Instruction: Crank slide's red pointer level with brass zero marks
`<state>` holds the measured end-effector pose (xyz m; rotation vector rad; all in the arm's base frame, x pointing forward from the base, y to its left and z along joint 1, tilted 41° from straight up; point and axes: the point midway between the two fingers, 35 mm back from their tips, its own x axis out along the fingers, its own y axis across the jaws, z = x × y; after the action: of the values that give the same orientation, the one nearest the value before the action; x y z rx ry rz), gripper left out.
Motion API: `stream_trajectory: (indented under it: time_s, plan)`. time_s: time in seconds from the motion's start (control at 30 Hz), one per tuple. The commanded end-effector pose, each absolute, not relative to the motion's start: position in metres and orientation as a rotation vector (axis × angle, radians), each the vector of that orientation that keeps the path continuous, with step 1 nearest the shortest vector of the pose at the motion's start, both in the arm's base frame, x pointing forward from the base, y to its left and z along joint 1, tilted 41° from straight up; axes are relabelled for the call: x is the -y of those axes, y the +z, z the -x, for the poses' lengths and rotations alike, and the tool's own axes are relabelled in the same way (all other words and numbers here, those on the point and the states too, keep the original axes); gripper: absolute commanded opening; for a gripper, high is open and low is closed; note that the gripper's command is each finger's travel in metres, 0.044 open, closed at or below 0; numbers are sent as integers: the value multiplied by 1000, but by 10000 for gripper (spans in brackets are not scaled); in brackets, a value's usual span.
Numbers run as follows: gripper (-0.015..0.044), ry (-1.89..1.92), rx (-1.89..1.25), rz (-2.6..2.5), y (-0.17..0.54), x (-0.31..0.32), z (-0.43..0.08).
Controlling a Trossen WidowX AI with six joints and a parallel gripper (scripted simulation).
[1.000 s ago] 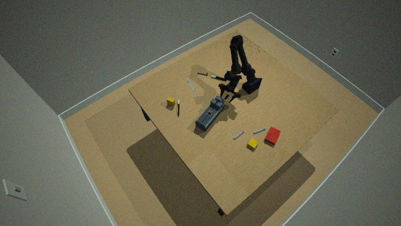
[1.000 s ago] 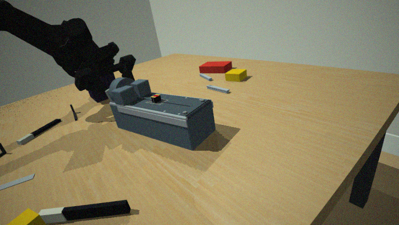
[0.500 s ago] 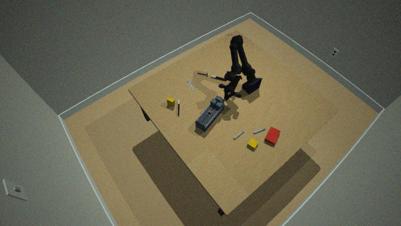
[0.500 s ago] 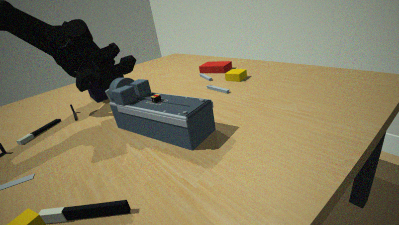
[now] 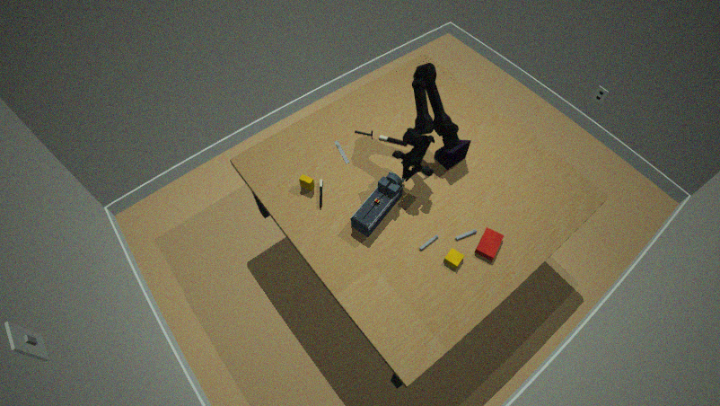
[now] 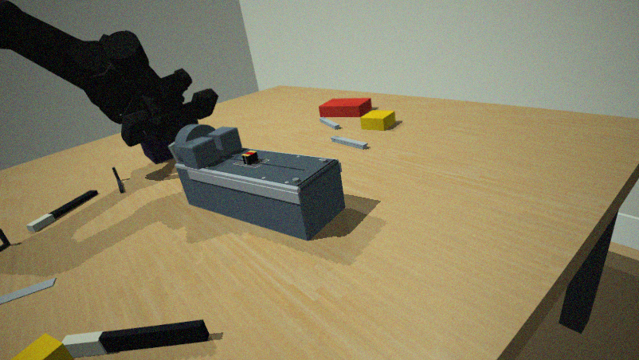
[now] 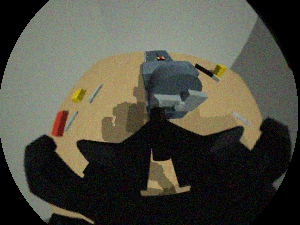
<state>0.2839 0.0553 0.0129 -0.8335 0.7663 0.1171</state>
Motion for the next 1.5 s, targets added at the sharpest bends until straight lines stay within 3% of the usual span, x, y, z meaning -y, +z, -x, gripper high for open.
stream_trajectory:
  time_s: [0.0,1.47]
  plan:
    - [0,116,-768,836,11,-54,-284]
    - [0,116,-768,838,-3,-32,-291]
